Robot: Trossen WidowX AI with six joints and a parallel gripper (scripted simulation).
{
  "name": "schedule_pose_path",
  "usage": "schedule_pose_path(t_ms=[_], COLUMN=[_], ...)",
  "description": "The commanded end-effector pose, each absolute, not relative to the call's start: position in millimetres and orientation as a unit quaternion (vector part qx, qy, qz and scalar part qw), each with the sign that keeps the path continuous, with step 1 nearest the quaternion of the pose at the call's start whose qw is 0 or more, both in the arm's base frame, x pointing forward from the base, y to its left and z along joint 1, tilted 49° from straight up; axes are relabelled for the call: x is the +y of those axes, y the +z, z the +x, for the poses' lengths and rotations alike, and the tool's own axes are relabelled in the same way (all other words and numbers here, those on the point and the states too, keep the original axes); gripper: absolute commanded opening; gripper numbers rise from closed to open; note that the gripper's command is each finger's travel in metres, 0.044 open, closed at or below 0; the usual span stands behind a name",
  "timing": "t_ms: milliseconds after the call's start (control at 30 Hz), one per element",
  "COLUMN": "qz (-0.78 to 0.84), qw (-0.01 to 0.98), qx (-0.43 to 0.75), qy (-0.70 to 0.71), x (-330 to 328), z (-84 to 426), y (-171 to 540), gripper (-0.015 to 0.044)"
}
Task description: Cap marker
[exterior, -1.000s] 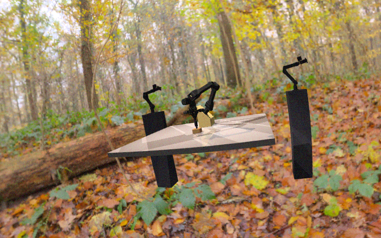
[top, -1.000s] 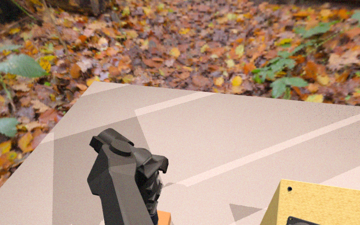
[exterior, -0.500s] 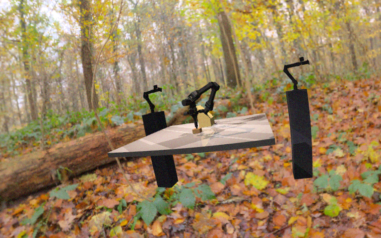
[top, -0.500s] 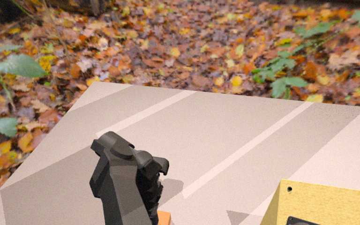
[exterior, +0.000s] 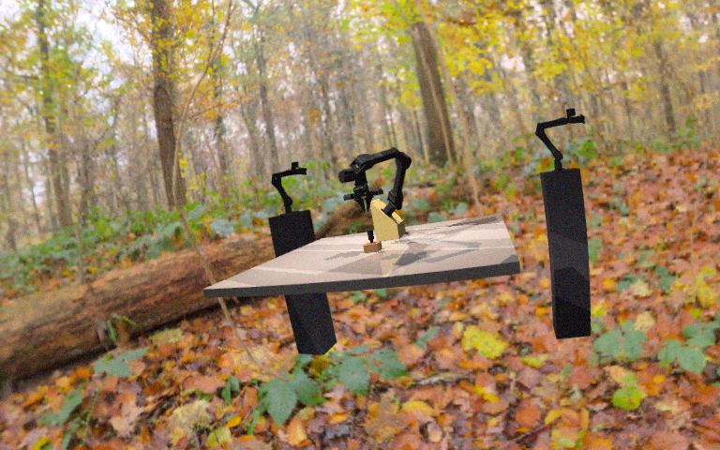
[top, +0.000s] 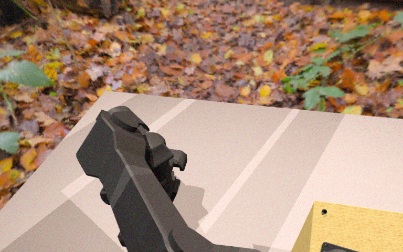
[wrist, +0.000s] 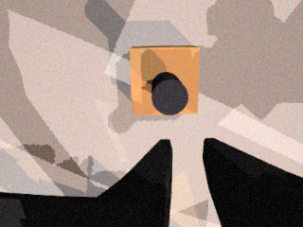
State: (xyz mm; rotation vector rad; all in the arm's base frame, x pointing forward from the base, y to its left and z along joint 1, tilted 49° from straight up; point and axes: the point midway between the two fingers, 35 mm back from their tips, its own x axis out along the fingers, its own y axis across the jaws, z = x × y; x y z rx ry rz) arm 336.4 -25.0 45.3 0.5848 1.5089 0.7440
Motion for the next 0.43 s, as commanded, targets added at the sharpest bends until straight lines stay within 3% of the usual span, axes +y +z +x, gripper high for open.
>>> schedule_pose_path(t_ms=[0, 333, 400], qz=[0.251, 0.251, 0.251], qw=[0.632, 0.632, 0.632], qx=[0.657, 0.657, 0.657], qy=[0.326, 0.326, 0.326], x=[-27.3, -27.3, -27.3], z=[338.2, 338.2, 338.2], y=[47.4, 47.4, 47.4], gripper=[0.0158, 0.042, 0.044])
